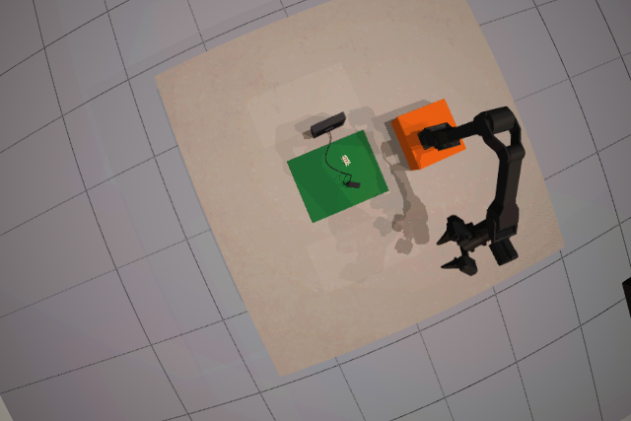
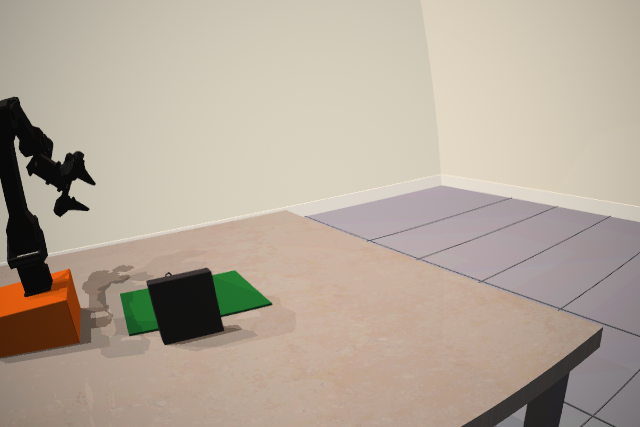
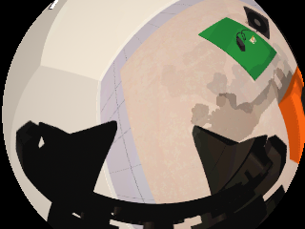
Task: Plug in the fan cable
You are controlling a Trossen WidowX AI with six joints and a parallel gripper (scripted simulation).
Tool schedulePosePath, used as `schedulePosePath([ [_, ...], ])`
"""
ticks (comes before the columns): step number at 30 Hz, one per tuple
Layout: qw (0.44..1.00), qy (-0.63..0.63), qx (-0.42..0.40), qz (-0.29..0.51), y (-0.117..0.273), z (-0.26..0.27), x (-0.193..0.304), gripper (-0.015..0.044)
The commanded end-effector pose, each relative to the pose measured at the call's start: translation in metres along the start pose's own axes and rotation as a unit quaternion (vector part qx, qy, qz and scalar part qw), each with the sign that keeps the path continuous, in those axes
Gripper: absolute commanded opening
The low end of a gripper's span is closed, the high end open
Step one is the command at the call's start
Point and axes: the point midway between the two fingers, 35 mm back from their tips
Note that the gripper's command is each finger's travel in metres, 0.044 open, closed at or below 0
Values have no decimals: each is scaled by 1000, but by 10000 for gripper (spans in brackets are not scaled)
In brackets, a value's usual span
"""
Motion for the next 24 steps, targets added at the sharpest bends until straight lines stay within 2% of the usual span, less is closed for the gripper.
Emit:
schedulePosePath([
  [1,1000,0,0,0,0,0,0,426],
  [6,1000,7,6,-4,-4,-1,-4,440],
  [10,997,49,53,-23,-28,-6,-32,440],
  [17,969,125,211,-8,-81,-35,-112,440],
  [24,924,141,344,87,-105,-82,-194,440],
])
Point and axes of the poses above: the point midway between the two fingers, 35 mm back from their tips, its own y axis back along the fingers, its own z axis across the jaws, x = y × z, and after that the axes turned 1 degree about -y, right-handed
